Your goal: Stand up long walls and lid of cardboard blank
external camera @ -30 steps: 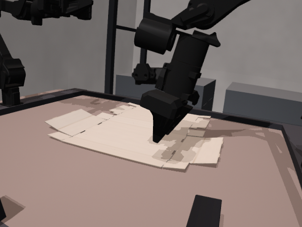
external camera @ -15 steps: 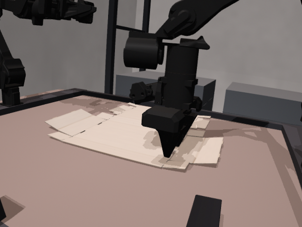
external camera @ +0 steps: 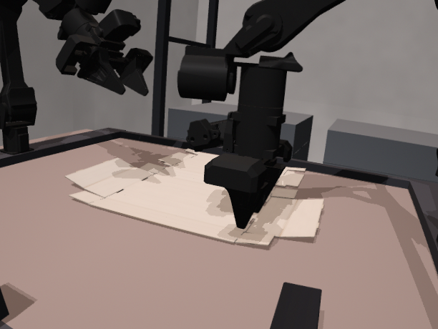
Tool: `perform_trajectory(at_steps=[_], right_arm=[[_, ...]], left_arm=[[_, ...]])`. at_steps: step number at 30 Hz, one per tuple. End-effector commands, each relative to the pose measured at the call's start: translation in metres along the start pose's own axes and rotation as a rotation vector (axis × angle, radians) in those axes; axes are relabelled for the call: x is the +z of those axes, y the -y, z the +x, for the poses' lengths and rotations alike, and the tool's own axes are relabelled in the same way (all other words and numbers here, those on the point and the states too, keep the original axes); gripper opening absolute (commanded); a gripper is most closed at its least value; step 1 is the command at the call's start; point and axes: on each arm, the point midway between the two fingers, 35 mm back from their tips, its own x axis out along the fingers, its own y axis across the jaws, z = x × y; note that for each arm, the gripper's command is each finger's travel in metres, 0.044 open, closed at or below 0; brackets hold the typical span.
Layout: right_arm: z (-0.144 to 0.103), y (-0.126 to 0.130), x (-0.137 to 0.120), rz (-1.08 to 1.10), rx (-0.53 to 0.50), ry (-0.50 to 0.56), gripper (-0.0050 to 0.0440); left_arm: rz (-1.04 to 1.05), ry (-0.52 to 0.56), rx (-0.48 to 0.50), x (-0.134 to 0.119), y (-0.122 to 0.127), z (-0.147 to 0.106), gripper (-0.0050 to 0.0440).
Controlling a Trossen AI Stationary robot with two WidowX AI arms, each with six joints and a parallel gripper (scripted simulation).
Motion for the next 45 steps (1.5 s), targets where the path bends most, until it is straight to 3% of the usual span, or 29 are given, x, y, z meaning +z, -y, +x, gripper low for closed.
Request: perform_trajectory(at_steps=[1, 4, 6, 11, 19, 26, 31, 45], right_arm=[[-0.006, -0.001, 0.003, 0.003, 0.004, 0.019, 0.0282], [-0.006, -0.001, 0.003, 0.003, 0.004, 0.019, 0.0282], [-0.006, -0.001, 0.003, 0.003, 0.004, 0.019, 0.0282], [-0.006, -0.001, 0.003, 0.003, 0.004, 0.019, 0.0282], [-0.006, -0.001, 0.003, 0.003, 0.004, 0.019, 0.0282], [-0.006, -0.001, 0.003, 0.003, 0.004, 0.019, 0.0282], [0.021, -0.001, 0.003, 0.003, -0.003, 0.019, 0.0282], [0.022, -0.001, 0.003, 0.003, -0.004, 0.019, 0.0282]], left_arm=[[-0.016, -0.167, -0.002, -0.01, 0.01, 0.022, 0.0278], [-0.017, -0.207, -0.001, -0.016, 0.012, 0.026, 0.0278], [-0.02, -0.337, 0.008, -0.036, 0.016, 0.037, 0.0278], [-0.02, -0.545, 0.028, -0.068, 0.026, 0.054, 0.0278], [-0.009, -0.858, 0.085, -0.117, 0.035, 0.061, 0.0278], [-0.007, -0.879, 0.09, -0.12, 0.036, 0.062, 0.0278], [-0.004, -0.88, 0.097, -0.141, 0.034, 0.078, 0.0278], [-0.004, -0.88, 0.097, -0.142, 0.034, 0.079, 0.0278]])
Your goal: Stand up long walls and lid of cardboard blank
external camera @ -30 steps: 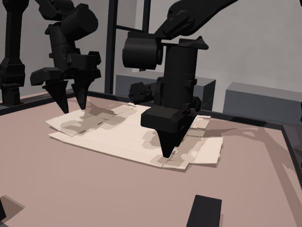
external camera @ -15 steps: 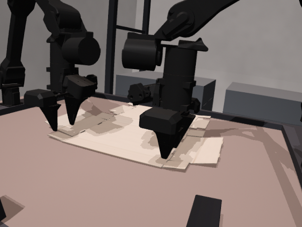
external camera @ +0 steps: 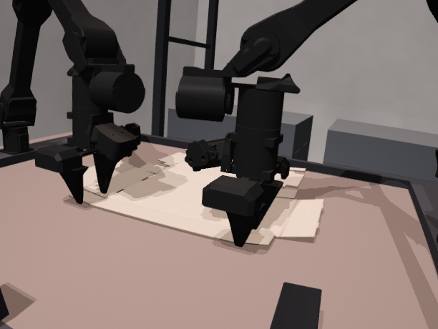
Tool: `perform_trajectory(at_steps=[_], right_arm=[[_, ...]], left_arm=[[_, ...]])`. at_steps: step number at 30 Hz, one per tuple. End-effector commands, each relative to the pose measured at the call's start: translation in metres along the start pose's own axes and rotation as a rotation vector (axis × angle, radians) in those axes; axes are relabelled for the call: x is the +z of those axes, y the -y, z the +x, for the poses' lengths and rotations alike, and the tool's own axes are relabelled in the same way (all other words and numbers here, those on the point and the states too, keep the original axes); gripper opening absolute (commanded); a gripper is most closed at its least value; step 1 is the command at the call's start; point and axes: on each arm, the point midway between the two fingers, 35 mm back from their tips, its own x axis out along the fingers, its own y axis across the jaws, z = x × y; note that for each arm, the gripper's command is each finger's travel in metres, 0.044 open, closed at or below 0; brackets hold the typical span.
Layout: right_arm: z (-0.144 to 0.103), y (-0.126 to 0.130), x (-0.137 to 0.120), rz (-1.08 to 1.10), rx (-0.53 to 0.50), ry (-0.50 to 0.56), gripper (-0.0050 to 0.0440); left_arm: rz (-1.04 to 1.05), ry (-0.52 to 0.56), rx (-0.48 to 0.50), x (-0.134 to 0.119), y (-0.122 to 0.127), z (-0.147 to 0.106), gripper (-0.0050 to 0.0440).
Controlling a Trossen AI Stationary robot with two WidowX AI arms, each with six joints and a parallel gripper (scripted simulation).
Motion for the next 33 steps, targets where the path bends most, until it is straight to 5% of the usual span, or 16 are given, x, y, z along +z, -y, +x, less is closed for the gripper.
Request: perform_trajectory(at_steps=[1, 33], right_arm=[[-0.0045, -0.0003, 0.0035, 0.003, 0.001, 0.021, 0.0282], [0.0035, -0.0003, 0.0035, 0.003, 0.001, 0.02, 0.0282]], left_arm=[[-0.004, 0.029, -0.003, 0.0047, 0.0008, -0.0078, 0.0278], [-0.004, 0.029, -0.003, 0.0049, 0.0008, 0.0002, 0.0278]])
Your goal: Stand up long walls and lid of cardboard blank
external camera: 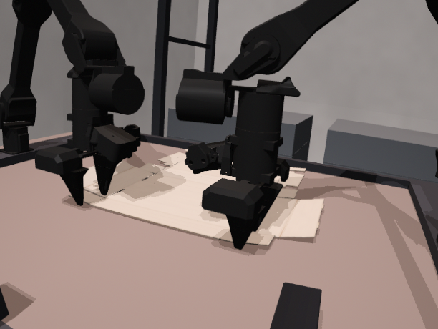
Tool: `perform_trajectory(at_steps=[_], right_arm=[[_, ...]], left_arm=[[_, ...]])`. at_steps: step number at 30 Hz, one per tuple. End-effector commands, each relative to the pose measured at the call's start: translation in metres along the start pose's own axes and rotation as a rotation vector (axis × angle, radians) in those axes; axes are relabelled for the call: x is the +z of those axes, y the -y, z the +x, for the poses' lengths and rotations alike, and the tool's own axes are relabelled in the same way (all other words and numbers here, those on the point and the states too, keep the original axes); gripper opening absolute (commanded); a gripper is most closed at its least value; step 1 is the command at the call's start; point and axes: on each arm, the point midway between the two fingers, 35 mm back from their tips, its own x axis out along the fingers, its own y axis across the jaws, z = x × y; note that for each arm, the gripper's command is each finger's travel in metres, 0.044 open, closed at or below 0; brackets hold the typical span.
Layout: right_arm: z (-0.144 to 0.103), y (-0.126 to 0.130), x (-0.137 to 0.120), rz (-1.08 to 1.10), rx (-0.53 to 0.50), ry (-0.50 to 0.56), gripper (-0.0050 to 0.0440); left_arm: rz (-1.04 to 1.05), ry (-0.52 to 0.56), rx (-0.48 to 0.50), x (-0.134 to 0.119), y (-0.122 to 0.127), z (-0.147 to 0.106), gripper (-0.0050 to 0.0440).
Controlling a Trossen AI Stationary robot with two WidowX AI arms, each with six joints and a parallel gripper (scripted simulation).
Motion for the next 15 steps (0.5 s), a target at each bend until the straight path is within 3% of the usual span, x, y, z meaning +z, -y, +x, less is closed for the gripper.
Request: perform_trajectory(at_steps=[1, 15], right_arm=[[0.0002, -0.0003, 0.0033, 0.002, 0.001, 0.016, 0.0282], [0.005, -0.0003, 0.0034, 0.002, 0.001, 0.016, 0.0282]], left_arm=[[-0.003, 0.023, -0.003, 0.0045, 0.0007, -0.0021, 0.0278], [-0.003, 0.023, -0.003, 0.0046, 0.0007, 0.0027, 0.0278]])
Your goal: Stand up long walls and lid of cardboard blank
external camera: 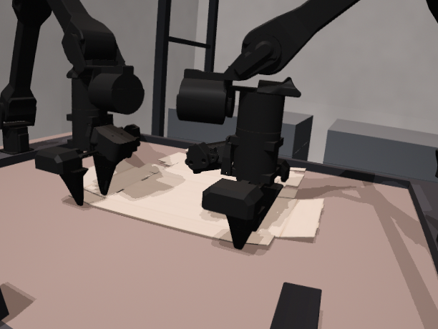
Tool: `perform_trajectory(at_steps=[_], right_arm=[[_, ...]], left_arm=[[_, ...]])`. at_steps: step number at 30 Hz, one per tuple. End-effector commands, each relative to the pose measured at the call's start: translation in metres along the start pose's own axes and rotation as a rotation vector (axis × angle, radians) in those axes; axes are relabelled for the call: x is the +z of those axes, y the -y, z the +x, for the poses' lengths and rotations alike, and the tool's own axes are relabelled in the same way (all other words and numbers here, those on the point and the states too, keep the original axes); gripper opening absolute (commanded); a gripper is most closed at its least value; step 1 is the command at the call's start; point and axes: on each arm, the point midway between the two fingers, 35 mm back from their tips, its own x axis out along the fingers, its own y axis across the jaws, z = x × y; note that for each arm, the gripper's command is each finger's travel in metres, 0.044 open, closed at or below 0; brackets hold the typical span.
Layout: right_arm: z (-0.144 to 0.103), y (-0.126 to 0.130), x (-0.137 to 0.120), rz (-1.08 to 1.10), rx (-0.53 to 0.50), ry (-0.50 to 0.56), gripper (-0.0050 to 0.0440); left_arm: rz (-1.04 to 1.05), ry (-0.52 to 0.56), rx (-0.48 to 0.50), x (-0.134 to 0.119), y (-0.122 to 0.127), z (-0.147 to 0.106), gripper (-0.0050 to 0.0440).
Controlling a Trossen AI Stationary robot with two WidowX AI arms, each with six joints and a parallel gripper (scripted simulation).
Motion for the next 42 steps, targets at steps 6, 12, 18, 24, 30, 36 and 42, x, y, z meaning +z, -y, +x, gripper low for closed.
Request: perform_trajectory(at_steps=[6, 12, 18, 24, 30, 36, 42], right_arm=[[0.007, 0.0, 0.003, 0.0, 0.0, 0.011, 0.0282], [0.009, 0.0, 0.003, 0.0, 0.0, 0.011, 0.0282], [0.011, 0.0, 0.003, 0.0, 0.0, 0.011, 0.0282], [0.013, 0.0, 0.003, 0.0, 0.0, 0.01, 0.0282], [0.013, 0.0, 0.003, 0.0, 0.0, 0.01, 0.0282], [0.013, 0.003, 0.003, 0.0, 0.0, 0.011, 0.0248], [0.014, 0.004, 0.003, 0.0, 0.0, 0.01, 0.0237]], left_arm=[[-0.001, 0.017, -0.003, 0.005, 0.001, 0.005, 0.0278], [-0.001, 0.017, -0.002, 0.005, 0.001, 0.007, 0.0278], [-0.001, 0.017, -0.002, 0.005, 0.001, 0.009, 0.0278], [-0.001, 0.017, -0.002, 0.005, 0.001, 0.011, 0.0278], [-0.001, 0.017, -0.002, 0.005, 0.001, 0.013, 0.0278], [-0.001, 0.017, -0.002, 0.005, -0.003, 0.013, 0.0244], [-0.001, 0.017, -0.002, 0.005, -0.004, 0.014, 0.0233]])
